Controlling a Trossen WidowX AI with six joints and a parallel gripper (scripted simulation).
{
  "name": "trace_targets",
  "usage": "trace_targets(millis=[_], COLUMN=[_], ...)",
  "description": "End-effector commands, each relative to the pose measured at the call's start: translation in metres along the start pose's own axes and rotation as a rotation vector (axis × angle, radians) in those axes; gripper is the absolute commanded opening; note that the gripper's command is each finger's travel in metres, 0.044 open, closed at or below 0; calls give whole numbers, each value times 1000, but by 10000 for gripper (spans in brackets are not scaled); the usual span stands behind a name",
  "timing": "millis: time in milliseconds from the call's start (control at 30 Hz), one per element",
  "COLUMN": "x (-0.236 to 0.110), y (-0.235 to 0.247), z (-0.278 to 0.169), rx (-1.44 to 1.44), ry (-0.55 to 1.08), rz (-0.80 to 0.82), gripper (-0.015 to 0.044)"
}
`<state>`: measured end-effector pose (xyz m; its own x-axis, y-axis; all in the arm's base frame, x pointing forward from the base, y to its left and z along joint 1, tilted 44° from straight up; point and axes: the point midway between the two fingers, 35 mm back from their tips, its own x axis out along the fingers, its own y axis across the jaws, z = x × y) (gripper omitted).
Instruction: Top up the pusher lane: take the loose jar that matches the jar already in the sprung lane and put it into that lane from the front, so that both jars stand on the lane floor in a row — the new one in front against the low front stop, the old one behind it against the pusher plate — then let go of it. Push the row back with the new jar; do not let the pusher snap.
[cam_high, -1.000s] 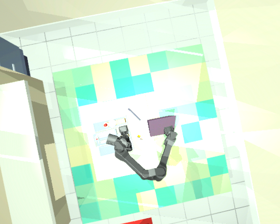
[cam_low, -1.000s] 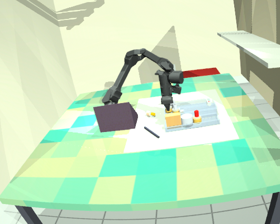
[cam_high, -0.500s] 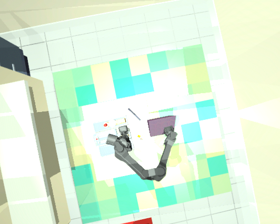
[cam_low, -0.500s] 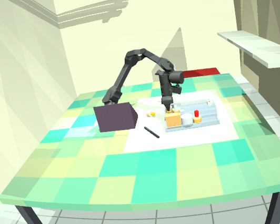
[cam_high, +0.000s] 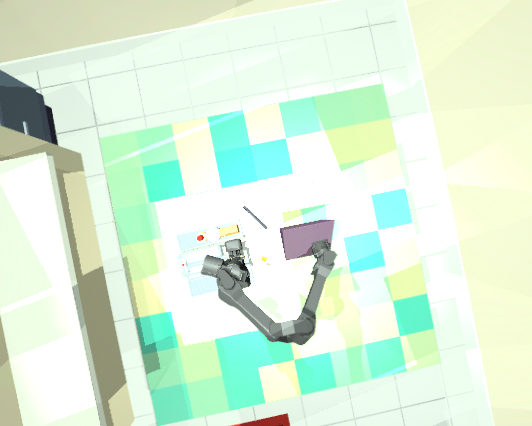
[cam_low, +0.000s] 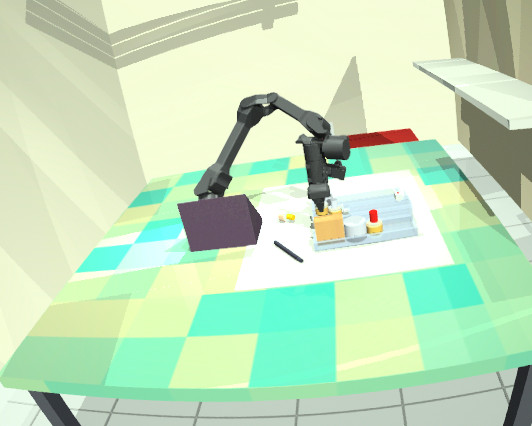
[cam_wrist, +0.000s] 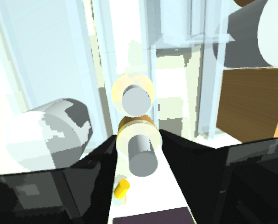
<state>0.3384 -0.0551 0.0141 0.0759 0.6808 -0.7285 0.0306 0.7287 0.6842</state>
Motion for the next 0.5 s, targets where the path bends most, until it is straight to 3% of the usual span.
trace_targets(millis=[0, 467], x=[1, 5], y=[1, 1], z=[5, 5], rx=[-9, -9], ry=[-20, -20], rz=[8, 8], gripper=[0, 0])
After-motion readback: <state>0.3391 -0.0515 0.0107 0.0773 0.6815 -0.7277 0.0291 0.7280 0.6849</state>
